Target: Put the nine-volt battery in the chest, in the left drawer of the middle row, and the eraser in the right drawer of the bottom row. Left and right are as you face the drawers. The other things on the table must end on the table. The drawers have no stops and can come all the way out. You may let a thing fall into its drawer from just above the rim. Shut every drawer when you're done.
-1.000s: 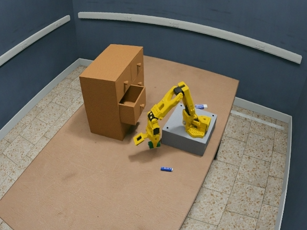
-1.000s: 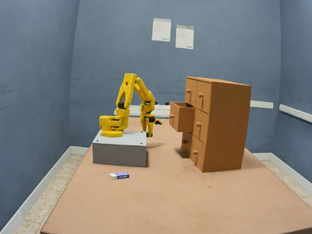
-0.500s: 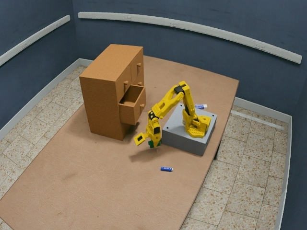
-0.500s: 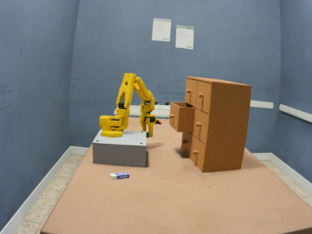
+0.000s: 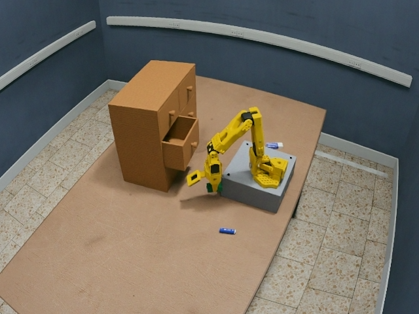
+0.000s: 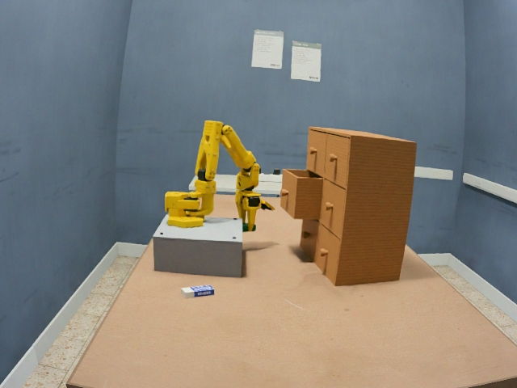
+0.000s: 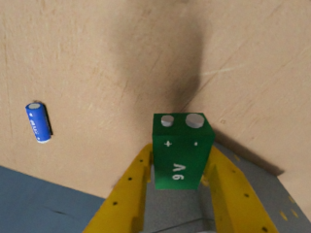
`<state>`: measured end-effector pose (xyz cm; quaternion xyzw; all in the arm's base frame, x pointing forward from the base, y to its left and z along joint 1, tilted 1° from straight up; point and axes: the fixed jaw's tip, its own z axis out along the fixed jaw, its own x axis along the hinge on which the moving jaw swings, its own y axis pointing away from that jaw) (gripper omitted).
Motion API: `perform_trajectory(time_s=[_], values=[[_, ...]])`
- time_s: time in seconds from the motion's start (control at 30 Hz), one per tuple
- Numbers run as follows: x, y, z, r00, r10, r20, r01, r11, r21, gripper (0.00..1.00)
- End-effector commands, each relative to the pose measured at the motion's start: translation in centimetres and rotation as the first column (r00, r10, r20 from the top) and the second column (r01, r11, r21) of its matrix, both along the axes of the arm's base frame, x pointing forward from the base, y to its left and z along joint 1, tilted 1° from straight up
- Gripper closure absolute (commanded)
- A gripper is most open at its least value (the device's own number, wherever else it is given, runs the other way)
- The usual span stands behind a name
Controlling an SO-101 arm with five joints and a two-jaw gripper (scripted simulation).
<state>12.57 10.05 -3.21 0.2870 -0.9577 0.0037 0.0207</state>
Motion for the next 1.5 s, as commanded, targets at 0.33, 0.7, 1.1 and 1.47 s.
perform_trajectory(time_s=[0.33, 0.7, 1.1, 1.47], values=[[1.2, -3.5, 0.3, 0.975, -0.223, 0.026, 0.223, 0.975, 0.011, 1.0], [1.6, -6.2, 0.3, 0.92, -0.392, 0.026, 0.392, 0.92, 0.011, 1.0], [1.6, -6.2, 0.3, 0.92, -0.392, 0.026, 0.392, 0.92, 0.011, 1.0], [1.8, -6.1, 2.2, 0.914, -0.392, 0.1, 0.388, 0.92, 0.063, 1.0]])
